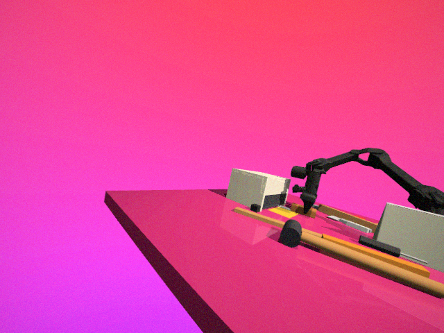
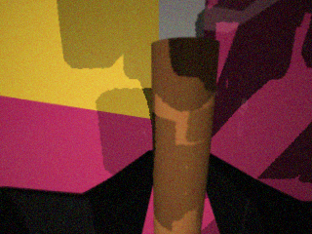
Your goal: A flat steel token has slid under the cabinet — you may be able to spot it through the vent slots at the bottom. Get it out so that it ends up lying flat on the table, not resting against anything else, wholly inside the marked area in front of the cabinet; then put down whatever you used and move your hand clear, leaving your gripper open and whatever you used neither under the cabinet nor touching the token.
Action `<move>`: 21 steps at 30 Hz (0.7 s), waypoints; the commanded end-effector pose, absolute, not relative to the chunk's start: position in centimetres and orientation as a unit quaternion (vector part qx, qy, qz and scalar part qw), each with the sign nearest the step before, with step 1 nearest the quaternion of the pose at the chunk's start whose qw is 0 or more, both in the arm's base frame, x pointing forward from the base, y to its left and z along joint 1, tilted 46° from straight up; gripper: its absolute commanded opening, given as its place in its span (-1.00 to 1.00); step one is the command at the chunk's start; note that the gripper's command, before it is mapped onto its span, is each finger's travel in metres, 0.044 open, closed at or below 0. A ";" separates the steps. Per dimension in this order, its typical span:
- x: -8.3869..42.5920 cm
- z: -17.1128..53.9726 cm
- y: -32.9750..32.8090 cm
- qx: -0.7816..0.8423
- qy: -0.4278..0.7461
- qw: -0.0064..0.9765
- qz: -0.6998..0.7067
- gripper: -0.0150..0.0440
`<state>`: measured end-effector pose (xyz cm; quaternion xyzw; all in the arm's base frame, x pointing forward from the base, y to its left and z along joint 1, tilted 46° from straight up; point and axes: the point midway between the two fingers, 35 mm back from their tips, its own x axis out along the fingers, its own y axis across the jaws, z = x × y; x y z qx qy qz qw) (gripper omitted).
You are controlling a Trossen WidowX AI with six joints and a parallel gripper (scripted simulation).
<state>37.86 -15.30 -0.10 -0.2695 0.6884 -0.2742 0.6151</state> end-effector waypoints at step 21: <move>40.1 -0.3 -15.4 -0.268 0.686 0.617 -0.277 -0.49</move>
